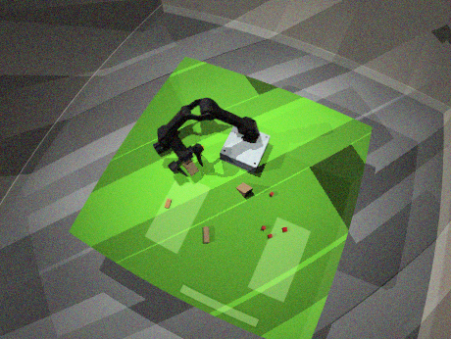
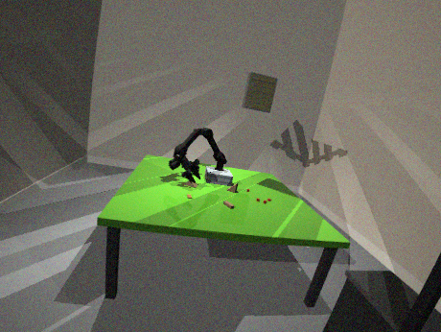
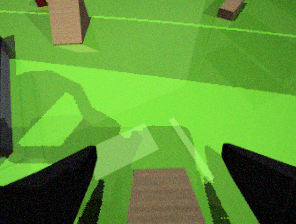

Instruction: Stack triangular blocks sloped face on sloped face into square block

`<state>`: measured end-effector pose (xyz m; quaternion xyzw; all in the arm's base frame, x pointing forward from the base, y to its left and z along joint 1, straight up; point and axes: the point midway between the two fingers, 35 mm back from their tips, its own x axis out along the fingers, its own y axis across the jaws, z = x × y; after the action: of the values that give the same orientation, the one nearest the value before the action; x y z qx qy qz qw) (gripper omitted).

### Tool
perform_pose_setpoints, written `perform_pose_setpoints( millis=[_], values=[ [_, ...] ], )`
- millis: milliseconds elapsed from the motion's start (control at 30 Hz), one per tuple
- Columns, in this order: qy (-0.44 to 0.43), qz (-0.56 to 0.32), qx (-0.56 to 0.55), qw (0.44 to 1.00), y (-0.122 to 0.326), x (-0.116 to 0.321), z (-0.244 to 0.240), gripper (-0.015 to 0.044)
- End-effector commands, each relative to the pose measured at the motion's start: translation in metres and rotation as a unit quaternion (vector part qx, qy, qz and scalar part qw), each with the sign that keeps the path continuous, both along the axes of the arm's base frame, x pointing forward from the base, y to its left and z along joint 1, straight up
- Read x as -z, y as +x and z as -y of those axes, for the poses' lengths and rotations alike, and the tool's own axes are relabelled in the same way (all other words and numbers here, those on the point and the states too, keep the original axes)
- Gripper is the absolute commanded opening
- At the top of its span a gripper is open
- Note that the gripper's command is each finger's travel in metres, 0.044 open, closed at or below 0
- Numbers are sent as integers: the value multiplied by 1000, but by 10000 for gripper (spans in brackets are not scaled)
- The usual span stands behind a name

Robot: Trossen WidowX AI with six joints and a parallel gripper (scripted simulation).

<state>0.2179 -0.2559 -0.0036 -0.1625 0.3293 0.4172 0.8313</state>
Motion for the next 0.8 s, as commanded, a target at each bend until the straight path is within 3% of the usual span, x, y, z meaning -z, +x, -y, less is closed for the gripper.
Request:
perform_pose_setpoints(
  millis=[0,133,333,533,767],
  values=[
    [-7,2,0,1000,1,-33,3,440],
    [-6,3,0,1000,0,-93,-1,440],
    [-15,-2,-4,1000,1,-91,0,440],
    [-112,-248,-79,959,5,-45,-39,440],
    [-383,-431,-63,815,17,-25,-51,440]
  ],
)
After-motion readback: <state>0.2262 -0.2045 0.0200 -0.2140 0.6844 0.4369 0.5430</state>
